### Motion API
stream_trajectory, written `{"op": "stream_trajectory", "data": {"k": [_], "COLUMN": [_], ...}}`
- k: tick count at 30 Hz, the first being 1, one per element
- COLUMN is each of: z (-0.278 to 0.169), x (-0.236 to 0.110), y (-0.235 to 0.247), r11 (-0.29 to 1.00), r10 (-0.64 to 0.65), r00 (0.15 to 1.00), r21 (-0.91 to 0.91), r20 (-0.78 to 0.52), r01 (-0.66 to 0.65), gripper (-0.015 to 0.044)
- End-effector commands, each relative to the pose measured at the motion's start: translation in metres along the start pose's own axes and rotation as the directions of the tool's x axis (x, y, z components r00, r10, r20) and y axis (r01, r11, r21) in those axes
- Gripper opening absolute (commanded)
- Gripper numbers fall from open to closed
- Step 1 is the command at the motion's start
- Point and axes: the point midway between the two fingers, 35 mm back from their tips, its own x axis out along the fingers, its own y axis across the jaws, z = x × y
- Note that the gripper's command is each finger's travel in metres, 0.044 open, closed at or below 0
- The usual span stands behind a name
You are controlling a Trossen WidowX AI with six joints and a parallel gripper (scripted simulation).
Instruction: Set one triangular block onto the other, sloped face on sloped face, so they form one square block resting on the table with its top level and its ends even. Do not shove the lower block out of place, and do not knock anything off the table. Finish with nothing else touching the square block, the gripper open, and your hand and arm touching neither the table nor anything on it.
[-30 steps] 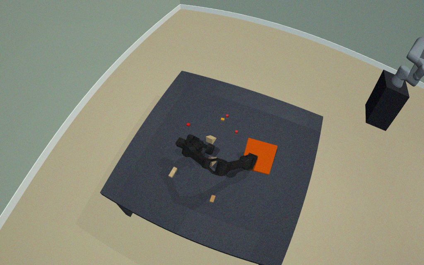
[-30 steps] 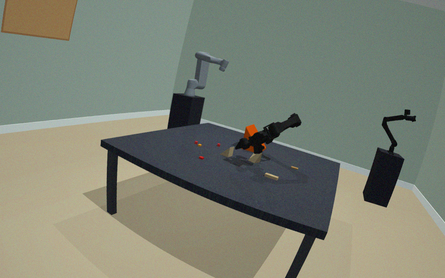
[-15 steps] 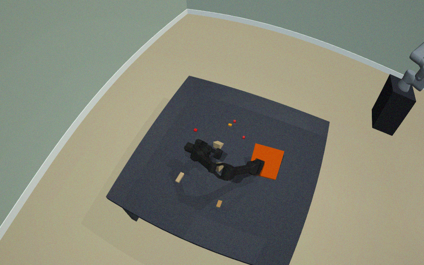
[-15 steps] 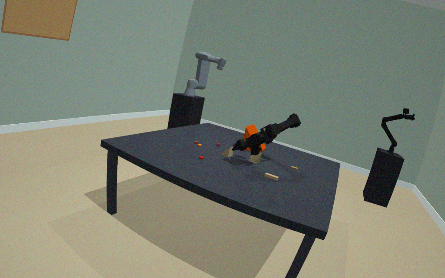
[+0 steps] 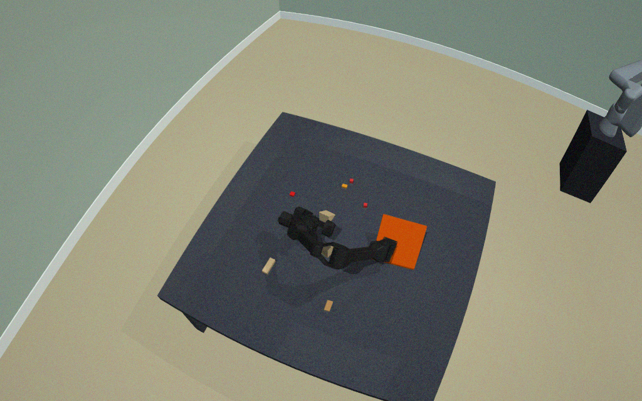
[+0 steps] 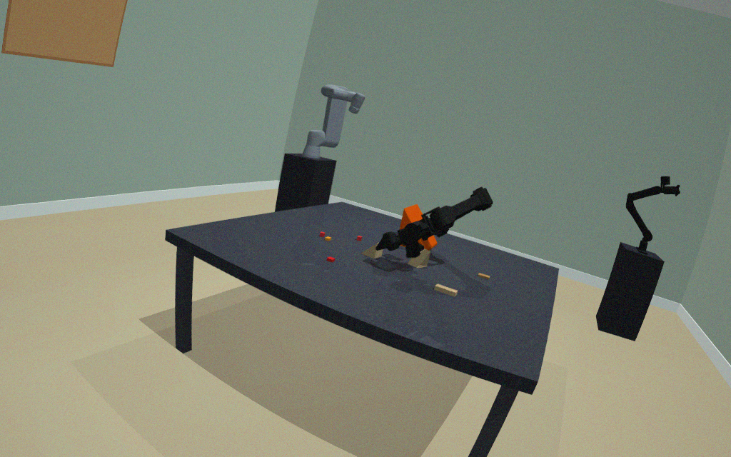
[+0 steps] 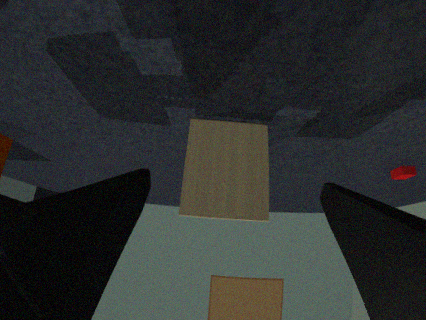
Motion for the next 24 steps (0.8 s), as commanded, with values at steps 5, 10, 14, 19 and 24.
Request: {"op": "stream_trajectory", "data": {"k": [5,10,14,19,24], "z": [-0.001,-0.001,-0.001,-0.001,-0.001], "x": [0.016,0.024,0.031,0.039,0.047], "y": [0.001,0.002,0.003,0.004,0.005], "r11": [1.000,1.000,1.000,1.000,1.000], "r10": [0.006,0.006,0.006,0.007,0.007], "r00": [1.000,1.000,1.000,1.000,1.000], "r21": [0.000,0.000,0.000,0.000,0.000], "r20": [-0.004,-0.004,-0.004,-0.004,-0.004], "r01": [-0.006,-0.006,-0.006,-0.007,-0.007], "gripper": [0.0440,0.0440,0.0440,0.0440,0.0440]}}
